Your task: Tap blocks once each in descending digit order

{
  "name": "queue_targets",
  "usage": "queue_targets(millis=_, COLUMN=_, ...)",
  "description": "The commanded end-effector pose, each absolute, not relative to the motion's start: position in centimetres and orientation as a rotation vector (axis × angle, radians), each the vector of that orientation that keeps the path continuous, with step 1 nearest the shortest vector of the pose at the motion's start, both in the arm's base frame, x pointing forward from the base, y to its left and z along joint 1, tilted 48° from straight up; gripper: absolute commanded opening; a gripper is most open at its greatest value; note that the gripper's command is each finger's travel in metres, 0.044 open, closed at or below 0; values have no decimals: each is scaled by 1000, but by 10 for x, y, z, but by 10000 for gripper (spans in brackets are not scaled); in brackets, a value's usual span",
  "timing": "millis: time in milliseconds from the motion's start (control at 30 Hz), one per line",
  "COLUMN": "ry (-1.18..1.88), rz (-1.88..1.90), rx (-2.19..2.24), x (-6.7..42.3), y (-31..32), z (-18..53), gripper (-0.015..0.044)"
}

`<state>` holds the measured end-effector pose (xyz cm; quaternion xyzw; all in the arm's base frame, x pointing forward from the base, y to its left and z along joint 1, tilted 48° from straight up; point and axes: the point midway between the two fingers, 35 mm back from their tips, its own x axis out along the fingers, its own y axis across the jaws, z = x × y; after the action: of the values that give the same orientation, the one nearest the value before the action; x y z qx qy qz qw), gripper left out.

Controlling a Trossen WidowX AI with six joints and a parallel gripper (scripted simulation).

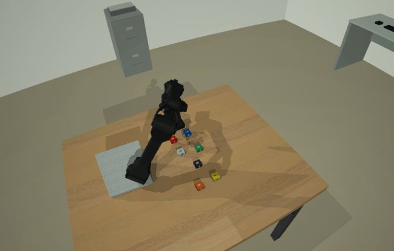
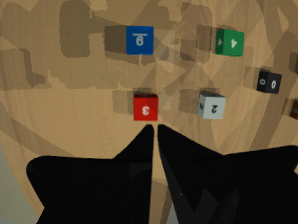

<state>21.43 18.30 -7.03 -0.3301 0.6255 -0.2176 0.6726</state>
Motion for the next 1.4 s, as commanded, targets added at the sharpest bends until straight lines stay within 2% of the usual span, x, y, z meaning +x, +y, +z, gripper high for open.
queue_targets(millis=0, ry=1425, rz=-515, rx=-765, x=215, y=141, z=-102, gripper=20)
queue_targets(millis=1000, ry=1424, rz=-516, rx=-766, x=218, y=117, z=-124, gripper=20)
queue_targets(millis=1267, ry=1425, rz=-515, rx=-765, x=215, y=141, z=-102, gripper=20)
queue_targets(millis=1367, ry=1426, rz=-512, rx=-763, x=213, y=170, z=-78, gripper=20)
